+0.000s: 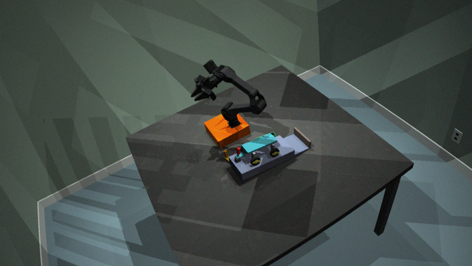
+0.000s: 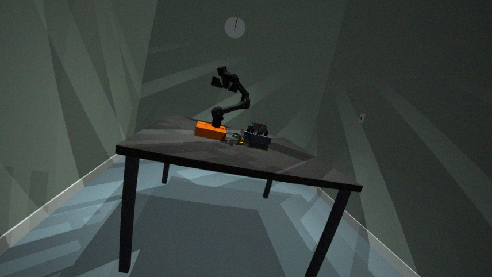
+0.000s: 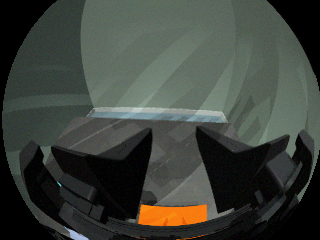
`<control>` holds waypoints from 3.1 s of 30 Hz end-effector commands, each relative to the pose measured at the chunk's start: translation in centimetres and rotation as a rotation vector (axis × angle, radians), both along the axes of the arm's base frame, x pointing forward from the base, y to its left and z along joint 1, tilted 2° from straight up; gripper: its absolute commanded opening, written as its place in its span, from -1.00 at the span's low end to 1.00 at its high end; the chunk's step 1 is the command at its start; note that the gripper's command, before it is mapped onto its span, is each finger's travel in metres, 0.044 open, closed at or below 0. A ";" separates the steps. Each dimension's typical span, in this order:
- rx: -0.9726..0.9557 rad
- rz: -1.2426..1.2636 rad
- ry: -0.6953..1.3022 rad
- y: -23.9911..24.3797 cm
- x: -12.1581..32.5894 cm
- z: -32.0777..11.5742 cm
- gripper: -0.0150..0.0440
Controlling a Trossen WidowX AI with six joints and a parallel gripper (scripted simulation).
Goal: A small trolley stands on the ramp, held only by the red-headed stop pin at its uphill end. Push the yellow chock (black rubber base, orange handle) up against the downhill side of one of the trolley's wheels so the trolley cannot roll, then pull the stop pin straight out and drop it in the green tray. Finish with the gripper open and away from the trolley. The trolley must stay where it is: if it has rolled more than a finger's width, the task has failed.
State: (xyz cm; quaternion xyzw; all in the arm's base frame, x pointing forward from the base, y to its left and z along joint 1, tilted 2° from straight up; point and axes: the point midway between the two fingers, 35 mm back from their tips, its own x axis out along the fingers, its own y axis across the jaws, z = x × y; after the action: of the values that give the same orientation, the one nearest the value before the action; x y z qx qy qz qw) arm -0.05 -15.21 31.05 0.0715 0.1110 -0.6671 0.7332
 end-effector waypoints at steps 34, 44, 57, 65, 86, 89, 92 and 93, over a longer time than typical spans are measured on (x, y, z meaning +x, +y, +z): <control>0.243 0.949 0.766 -4.5 5.3 -8.5 0.15; 0.220 1.281 1.031 -4.6 8.4 -11.3 0.15; 0.113 1.728 1.373 -3.3 12.6 -15.0 0.15; -0.013 2.024 1.617 -1.9 15.0 -17.1 0.15; -0.315 2.487 2.001 1.1 18.3 -20.6 0.15; -0.315 2.487 2.001 1.1 18.3 -21.6 0.15; -0.315 2.487 2.001 1.0 18.4 -22.6 0.15; -0.314 2.487 2.001 1.0 18.4 -22.9 0.15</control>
State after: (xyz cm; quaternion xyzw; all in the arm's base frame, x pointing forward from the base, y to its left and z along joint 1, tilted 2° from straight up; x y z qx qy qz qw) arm 18.39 -14.19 9.24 0.5786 -0.4430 -0.5305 -0.4331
